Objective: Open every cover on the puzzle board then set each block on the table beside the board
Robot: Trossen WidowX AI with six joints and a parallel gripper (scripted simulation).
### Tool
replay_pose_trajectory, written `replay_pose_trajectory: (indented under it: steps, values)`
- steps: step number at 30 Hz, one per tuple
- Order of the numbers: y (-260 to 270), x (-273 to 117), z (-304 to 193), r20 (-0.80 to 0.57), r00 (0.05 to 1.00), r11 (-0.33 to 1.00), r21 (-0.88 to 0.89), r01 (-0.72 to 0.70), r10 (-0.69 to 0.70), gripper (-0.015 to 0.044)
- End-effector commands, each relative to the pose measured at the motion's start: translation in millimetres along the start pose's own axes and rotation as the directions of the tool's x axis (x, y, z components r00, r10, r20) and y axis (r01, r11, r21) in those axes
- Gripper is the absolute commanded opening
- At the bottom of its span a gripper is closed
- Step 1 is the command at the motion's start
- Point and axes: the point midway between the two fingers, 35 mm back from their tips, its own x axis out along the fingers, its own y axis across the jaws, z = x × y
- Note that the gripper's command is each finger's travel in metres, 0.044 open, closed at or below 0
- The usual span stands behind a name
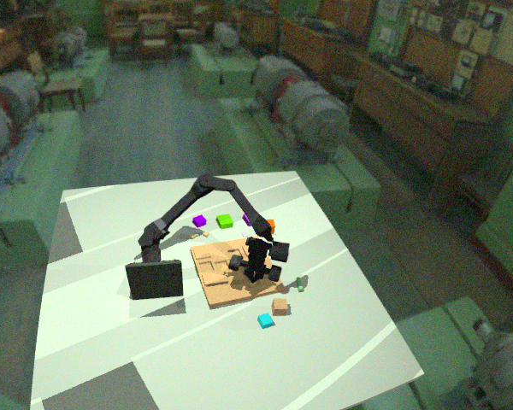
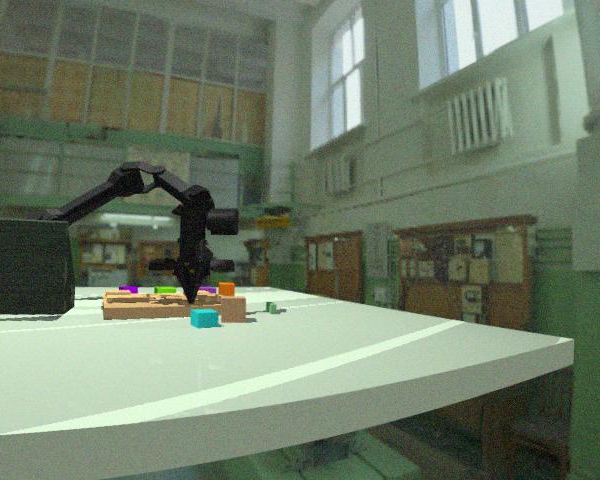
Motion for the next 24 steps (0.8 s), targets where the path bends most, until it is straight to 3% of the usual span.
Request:
replay_pose_trajectory:
  steps: [1,7,13,18,24]
  values:
    - [0,-2,0,0.0,1.0,1.0,-0.002,-0.001,0.001,0.0]
    - [-1,-10,0,0.0,1.0,1.0,-0.006,-0.003,0.003,0.0]
    - [-2,-34,0,0.0,1.0,1.0,-0.003,-0.002,0.002,0.0144]
    - [-1,-62,0,-0.001,1.0,1.0,-0.007,-0.003,0.003,0.0144]
    - [-1,-61,0,-0.001,1.0,1.0,-0.007,-0.003,0.003,0.0144]
